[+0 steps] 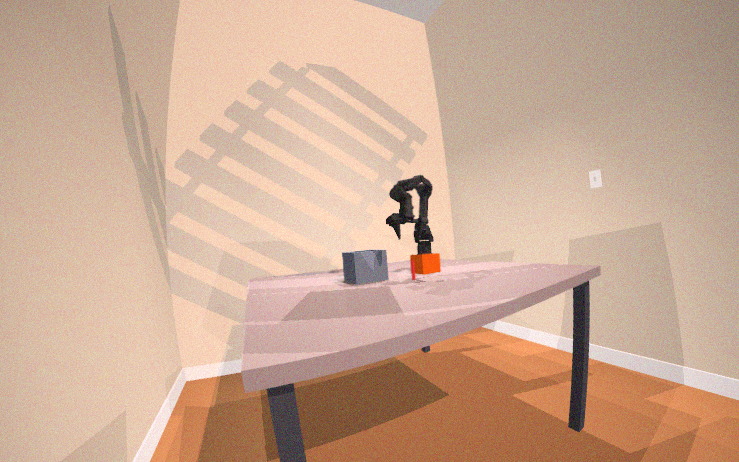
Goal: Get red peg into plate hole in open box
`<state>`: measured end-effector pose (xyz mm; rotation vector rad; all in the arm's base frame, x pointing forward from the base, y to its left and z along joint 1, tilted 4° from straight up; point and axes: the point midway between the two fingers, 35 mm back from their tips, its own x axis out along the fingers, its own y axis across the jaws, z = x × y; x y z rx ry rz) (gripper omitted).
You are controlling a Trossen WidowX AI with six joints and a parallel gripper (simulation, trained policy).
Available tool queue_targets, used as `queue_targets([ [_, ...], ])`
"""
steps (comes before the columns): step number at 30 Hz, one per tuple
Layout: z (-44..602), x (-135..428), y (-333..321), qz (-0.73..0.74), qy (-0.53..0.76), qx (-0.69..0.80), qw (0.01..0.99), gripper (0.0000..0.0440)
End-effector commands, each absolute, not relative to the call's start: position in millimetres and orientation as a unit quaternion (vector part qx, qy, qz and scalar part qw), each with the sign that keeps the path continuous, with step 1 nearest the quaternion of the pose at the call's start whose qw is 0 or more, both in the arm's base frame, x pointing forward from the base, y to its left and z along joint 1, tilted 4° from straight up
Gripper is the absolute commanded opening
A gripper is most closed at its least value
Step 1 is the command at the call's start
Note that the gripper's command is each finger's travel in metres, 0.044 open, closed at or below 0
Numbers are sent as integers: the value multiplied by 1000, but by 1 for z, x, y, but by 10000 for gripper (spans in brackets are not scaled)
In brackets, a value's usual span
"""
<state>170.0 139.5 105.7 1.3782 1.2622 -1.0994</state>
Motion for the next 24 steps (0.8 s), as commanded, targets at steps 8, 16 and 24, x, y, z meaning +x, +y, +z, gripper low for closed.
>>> queue_targets([
  [8,73,155,131,-474,546,472,505,434],
  [16,55,148,127,-478,562,420,527,431],
  [24,34,145,123,-481,569,382,546,426],
])
